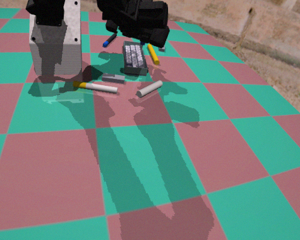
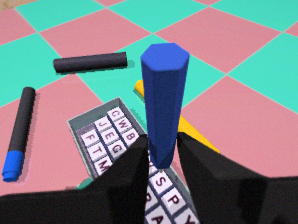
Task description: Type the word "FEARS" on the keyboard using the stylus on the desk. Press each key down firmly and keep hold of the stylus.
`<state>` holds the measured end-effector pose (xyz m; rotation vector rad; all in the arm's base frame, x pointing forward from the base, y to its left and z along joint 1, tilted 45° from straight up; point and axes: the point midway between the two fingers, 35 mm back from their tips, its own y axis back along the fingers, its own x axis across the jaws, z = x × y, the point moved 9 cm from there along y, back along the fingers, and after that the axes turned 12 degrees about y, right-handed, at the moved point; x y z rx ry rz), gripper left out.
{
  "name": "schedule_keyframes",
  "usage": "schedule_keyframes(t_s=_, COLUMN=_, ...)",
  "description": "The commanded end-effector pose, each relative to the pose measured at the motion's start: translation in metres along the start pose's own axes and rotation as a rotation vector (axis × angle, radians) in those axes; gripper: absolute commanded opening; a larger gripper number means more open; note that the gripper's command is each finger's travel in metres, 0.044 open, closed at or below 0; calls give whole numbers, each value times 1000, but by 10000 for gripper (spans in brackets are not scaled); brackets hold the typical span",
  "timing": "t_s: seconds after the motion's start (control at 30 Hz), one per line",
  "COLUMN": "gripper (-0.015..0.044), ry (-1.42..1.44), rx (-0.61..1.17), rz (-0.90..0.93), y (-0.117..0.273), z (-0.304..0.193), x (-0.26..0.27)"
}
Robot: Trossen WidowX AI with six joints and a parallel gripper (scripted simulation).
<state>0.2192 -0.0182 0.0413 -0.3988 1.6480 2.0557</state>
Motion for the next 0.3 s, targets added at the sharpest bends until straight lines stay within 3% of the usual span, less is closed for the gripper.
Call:
schedule_keyframes(t_s=0.0, gripper=81, ry=-2, rx=1, rz=-2, y=6, z=9, x=-2)
schedule_keyframes(t_s=0.27, gripper=81, ry=2, rx=-3, rz=-4, y=5, z=9, x=-2)
